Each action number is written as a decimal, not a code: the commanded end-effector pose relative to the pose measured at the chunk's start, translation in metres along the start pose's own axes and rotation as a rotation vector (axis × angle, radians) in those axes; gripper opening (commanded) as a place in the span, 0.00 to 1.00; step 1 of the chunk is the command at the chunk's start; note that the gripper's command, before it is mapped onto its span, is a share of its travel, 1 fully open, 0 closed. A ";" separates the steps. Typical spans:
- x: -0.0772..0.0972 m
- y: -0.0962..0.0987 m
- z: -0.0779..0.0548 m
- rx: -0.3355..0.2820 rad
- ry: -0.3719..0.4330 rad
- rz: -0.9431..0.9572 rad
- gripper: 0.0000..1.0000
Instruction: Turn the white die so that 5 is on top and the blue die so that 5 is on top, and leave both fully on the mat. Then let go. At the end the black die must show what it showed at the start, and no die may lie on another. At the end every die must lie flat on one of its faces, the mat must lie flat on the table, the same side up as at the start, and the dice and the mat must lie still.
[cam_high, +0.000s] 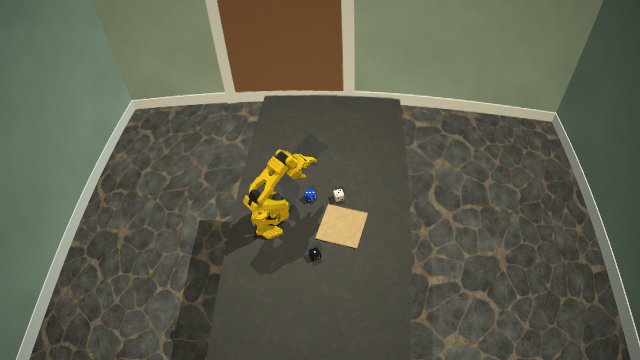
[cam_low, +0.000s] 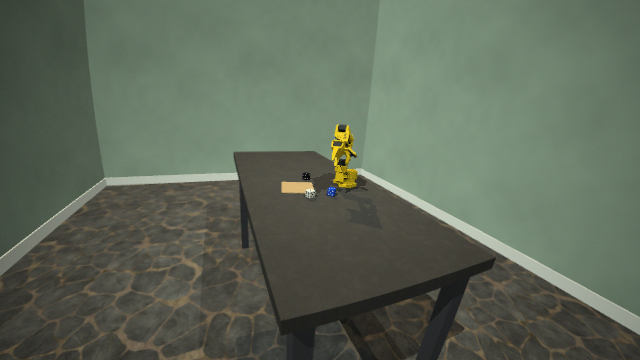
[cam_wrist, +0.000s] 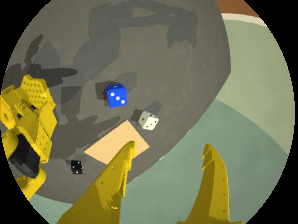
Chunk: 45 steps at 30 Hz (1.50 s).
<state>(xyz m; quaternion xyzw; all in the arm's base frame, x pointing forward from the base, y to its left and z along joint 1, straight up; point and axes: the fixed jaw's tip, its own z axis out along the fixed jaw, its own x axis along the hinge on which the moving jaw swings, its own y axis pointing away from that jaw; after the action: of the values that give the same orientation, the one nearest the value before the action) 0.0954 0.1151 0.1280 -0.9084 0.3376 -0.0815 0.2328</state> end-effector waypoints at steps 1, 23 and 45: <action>-0.002 -0.006 -0.005 0.030 -0.008 0.033 0.35; -0.011 -0.011 0.000 -0.066 -0.001 0.512 0.35; -0.024 -0.020 0.013 -0.194 0.111 1.250 0.35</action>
<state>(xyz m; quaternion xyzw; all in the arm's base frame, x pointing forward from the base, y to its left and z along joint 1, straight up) 0.0924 0.1436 0.1200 -0.5871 0.7977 0.0430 0.1306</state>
